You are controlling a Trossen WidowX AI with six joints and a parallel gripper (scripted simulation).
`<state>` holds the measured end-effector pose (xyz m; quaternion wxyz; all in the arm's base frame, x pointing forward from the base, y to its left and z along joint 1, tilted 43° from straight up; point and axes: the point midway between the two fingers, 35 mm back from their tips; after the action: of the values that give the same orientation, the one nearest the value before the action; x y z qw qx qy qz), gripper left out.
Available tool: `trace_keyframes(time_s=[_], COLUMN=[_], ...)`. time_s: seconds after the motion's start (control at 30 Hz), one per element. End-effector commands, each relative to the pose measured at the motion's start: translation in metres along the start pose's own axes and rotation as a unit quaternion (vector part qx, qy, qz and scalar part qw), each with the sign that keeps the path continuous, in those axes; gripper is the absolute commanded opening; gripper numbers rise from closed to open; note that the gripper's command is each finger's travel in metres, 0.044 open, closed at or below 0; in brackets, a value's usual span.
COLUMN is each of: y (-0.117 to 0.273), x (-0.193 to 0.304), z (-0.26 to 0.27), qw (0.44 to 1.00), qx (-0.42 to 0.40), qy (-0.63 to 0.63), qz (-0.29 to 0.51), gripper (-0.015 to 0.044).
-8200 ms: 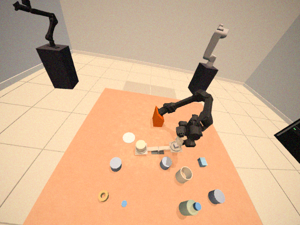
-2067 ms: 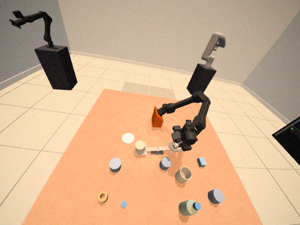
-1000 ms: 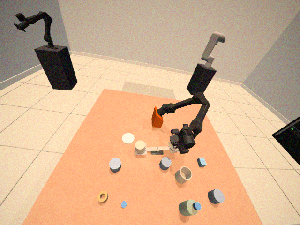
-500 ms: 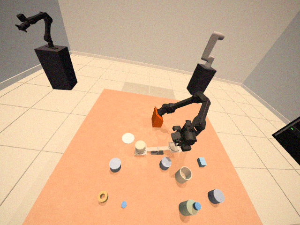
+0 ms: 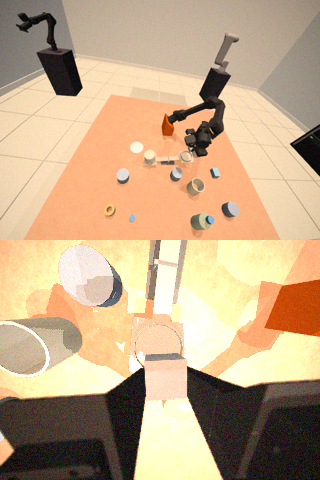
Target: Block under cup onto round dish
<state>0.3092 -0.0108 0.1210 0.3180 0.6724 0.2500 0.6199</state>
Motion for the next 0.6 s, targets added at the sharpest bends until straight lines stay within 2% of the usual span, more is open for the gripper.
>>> trace_keyframes(time_s=[0.0, 0.27, 0.57], y=[-0.002, -0.011, -0.029], x=[-0.038, -0.124, -0.218], z=[0.010, 0.016, -0.001], qw=[1.000, 1.000, 1.000], qx=[-0.001, -0.004, -0.003], qy=[-0.004, -0.006, -0.007], qz=[-0.010, -0.022, -0.028], gripper=[0.0000, 0.0000, 0.0000])
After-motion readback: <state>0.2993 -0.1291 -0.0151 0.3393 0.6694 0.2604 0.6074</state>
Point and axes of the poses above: the point midway between the two fingers, 35 mm back from their tips, its own y axis back along the fingers, its own z axis across the jaws, x = y × z, and after that the axes turned 13 degrees about -y, right-handed
